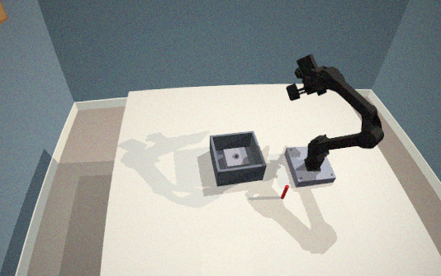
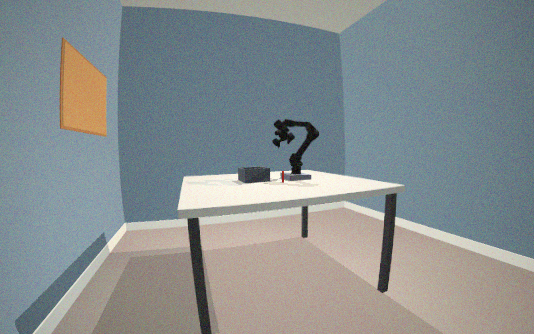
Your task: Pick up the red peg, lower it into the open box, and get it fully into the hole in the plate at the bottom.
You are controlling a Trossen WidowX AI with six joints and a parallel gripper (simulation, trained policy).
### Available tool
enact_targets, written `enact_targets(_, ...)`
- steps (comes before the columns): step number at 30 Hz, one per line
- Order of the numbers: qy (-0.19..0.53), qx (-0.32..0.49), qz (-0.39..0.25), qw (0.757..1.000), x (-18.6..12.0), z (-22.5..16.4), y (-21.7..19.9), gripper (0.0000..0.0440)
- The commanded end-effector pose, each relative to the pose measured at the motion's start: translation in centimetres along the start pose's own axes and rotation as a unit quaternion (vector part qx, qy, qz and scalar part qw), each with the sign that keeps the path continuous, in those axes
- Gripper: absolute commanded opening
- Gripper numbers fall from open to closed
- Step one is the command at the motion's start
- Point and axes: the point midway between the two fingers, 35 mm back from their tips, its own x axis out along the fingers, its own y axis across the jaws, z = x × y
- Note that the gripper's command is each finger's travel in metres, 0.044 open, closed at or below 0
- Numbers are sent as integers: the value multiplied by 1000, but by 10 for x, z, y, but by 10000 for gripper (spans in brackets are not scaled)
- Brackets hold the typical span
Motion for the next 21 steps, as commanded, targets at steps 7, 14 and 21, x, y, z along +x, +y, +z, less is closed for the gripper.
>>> enact_targets(7, 37, -46, 95, 994, -11, -20, 76, 440)
enact_targets(14, 59, -79, 153, 983, -33, -41, 122, 440)
enact_targets(21, 84, -111, 200, 970, -61, -69, 158, 440)
